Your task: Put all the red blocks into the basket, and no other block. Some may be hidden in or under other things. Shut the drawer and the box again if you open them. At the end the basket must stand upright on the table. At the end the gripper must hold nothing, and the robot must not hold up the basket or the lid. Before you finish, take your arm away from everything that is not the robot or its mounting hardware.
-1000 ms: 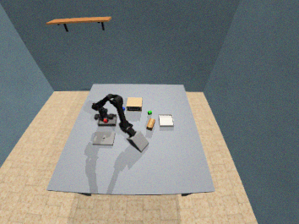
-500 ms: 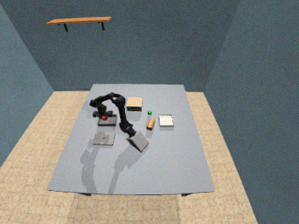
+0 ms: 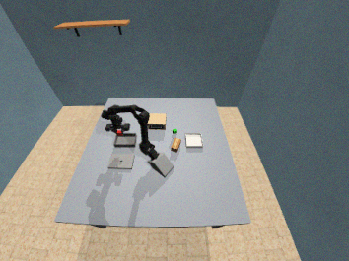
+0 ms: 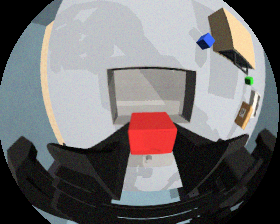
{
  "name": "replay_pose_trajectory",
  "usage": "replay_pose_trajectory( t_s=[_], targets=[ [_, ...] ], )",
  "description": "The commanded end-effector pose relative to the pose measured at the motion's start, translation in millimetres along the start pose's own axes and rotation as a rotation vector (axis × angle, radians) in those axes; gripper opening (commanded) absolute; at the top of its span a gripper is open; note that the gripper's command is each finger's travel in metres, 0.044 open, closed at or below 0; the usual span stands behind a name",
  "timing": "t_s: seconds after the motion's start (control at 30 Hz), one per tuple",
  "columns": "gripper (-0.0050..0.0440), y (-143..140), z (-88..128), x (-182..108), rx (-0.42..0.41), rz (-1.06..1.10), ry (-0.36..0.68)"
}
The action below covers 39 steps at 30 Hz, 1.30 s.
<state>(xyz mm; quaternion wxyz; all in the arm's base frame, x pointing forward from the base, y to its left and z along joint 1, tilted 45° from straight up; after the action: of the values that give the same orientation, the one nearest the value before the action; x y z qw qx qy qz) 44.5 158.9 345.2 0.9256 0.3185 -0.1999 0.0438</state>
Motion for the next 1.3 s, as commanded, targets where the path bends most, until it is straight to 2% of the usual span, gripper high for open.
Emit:
replay_pose_trajectory(
  t_s=[0.0,0.03,0.3,0.53,0.6,0.87,1.03,1.07,1.27],
  targets=[
    [0.0,-9.8,4.5,2.2,0.005,-0.072,-0.003],
    [0.0,-14.7,4.5,10.9,0.005,-0.122,-0.003],
    [0.0,-52.4,4.5,78.1,0.005,-0.122,-0.003],
    [0.0,-54.2,4.6,81.1,0.005,-0.122,-0.003],
    [0.0,-69.4,4.5,94.1,0.005,-0.24,-0.003],
    [0.0,-128.8,4.4,144.8,0.005,-0.24,-0.003],
    [0.0,-137.9,4.4,149.0,0.005,-0.307,-0.003],
    [0.0,-146.9,4.4,153.3,0.005,-0.357,-0.003],
    [0.0,-201.3,4.2,178.7,0.005,-0.357,-0.003]
  ],
)
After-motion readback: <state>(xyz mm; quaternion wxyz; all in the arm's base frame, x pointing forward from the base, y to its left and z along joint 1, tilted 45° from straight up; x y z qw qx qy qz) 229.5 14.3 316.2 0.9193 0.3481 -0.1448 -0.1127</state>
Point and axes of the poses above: the point midway between the two fingers, 35 mm back from their tips, its own z axis back along the fingers, its own y axis across the jaws, x = y × z, the point moved 6 cm from there along z, back along the fingers, and after that the axes turned 6 degrees about -z, right-handed, at the moved point
